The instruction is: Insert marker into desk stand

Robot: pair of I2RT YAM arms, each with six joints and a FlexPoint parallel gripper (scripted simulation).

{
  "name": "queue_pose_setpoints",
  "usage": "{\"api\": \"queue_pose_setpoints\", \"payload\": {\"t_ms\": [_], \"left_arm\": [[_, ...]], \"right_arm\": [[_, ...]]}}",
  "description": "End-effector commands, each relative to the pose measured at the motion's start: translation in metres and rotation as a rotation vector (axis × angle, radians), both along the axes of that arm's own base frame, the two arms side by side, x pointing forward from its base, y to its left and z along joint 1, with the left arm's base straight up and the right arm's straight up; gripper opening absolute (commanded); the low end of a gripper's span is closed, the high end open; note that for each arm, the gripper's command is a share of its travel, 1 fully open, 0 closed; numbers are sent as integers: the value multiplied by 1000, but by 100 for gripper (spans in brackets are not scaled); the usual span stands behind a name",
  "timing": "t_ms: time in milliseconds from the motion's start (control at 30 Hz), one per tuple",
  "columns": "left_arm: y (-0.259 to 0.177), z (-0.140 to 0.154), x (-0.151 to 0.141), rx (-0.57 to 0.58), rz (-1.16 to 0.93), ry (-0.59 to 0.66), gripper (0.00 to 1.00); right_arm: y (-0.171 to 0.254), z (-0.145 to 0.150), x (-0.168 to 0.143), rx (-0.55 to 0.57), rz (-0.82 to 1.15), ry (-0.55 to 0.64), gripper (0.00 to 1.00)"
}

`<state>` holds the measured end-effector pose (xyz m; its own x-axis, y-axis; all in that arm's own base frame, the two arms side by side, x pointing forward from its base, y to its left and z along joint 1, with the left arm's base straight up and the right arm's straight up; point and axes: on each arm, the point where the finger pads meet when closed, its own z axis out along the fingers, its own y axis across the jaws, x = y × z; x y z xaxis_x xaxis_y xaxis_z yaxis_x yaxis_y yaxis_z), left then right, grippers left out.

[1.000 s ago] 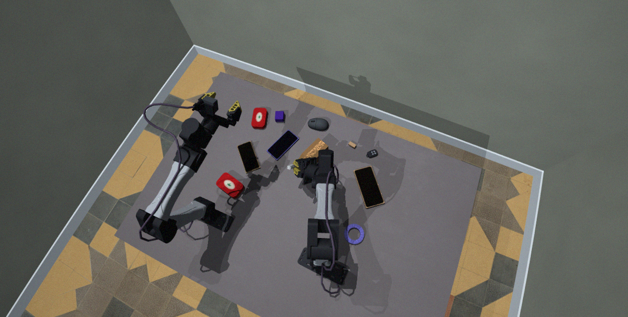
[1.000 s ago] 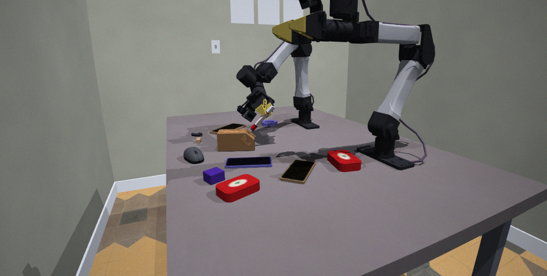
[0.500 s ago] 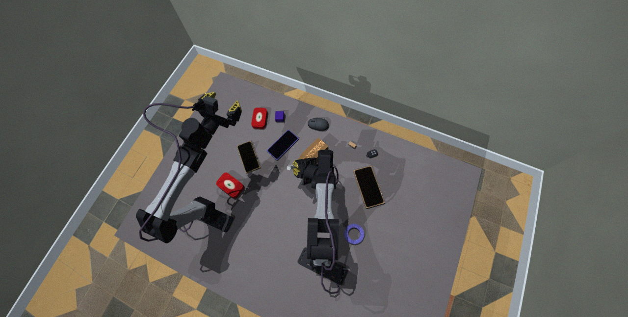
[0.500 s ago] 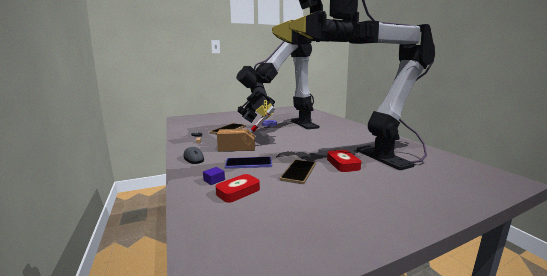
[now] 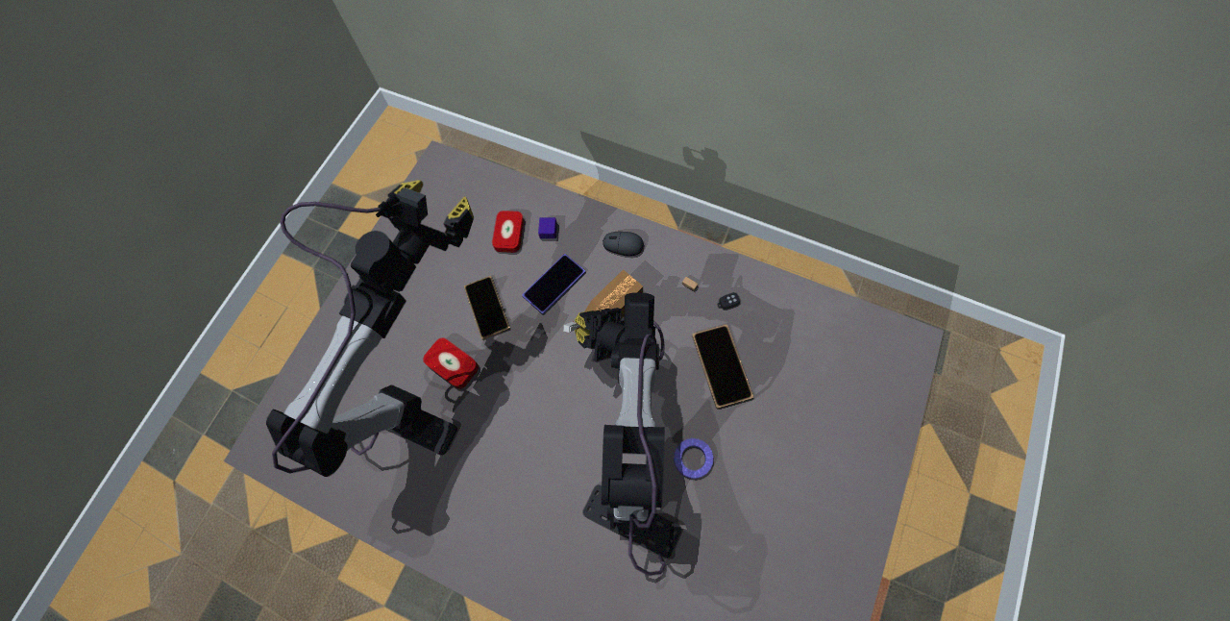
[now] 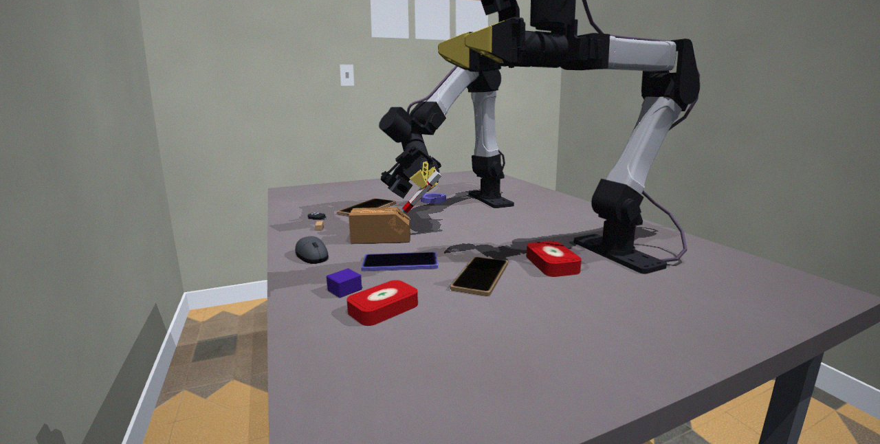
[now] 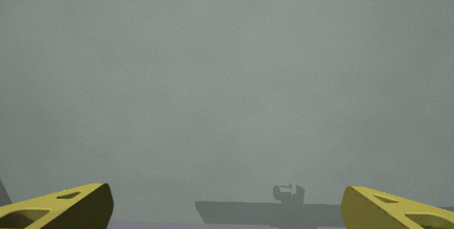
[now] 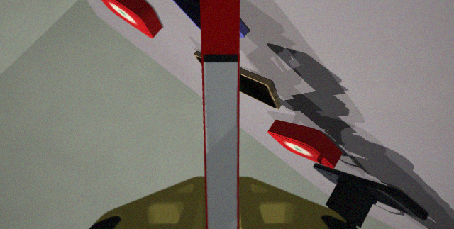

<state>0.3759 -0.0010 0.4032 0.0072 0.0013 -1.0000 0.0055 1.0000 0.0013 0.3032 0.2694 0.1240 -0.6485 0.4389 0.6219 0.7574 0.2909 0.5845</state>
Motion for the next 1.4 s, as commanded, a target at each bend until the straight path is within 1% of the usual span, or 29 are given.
{"api": "queue_pose_setpoints", "payload": {"t_ms": [0, 33, 100, 167, 267, 333, 400, 500, 533, 600, 667, 733, 767, 800, 867, 900, 1000, 1067, 1100, 1167, 1233, 1333, 1367], "left_arm": [[3, 31, -6, -6, 6, -86, 100], [3, 31, -6, -6, 6, -86, 100], [3, 31, -6, -6, 6, -86, 100], [3, 31, -6, -6, 6, -86, 100], [3, 31, -6, -6, 6, -86, 100], [3, 31, -6, -6, 6, -86, 100], [3, 31, -6, -6, 6, -86, 100], [3, 31, -6, -6, 6, -86, 100], [3, 31, -6, -6, 6, -86, 100], [3, 31, -6, -6, 6, -86, 100], [3, 31, -6, -6, 6, -86, 100], [3, 31, -6, -6, 6, -86, 100], [3, 31, -6, -6, 6, -86, 100], [3, 31, -6, -6, 6, -86, 100], [3, 31, -6, -6, 6, -86, 100], [3, 31, -6, -6, 6, -86, 100], [3, 31, -6, -6, 6, -86, 100], [3, 31, -6, -6, 6, -86, 100], [3, 31, -6, -6, 6, -86, 100], [3, 31, -6, -6, 6, -86, 100], [3, 31, -6, -6, 6, -86, 100], [3, 31, -6, -6, 6, -86, 100], [3, 31, -6, -6, 6, -86, 100]], "right_arm": [[5, 15, 4, 23, 9, -40, 0], [5, 15, 4, 23, 9, -40, 0], [4, 1, 1, 12, 8, -15, 0], [3, -3, 0, 9, 9, -8, 0], [3, 14, 9, 24, 9, -45, 0], [1, 7, 11, 17, 3, -28, 0], [3, 14, 10, 24, 8, -46, 0], [2, 7, 12, 18, 6, -31, 0], [1, 16, 12, 27, 2, -51, 0], [1, 16, 12, 27, 2, -51, 0], [0, 6, 14, 16, 3, -27, 0], [-1, 10, 12, 18, 4, -31, 0], [0, 6, 13, 14, 5, -22, 0], [2, 10, 17, 27, 5, -53, 0], [2, 13, 17, 30, 5, -60, 0], [2, 8, 18, 26, 4, -49, 0], [4, 13, 17, 29, -2, -50, 0], [4, 7, 17, 25, 9, -48, 0], [2, 12, 15, 25, 0, -42, 0], [2, 12, 15, 25, 0, -42, 0], [2, 7, 20, 25, 3, -50, 0], [2, 14, 20, 33, 5, -69, 0], [1, 8, 21, 27, 2, -54, 0]]}}
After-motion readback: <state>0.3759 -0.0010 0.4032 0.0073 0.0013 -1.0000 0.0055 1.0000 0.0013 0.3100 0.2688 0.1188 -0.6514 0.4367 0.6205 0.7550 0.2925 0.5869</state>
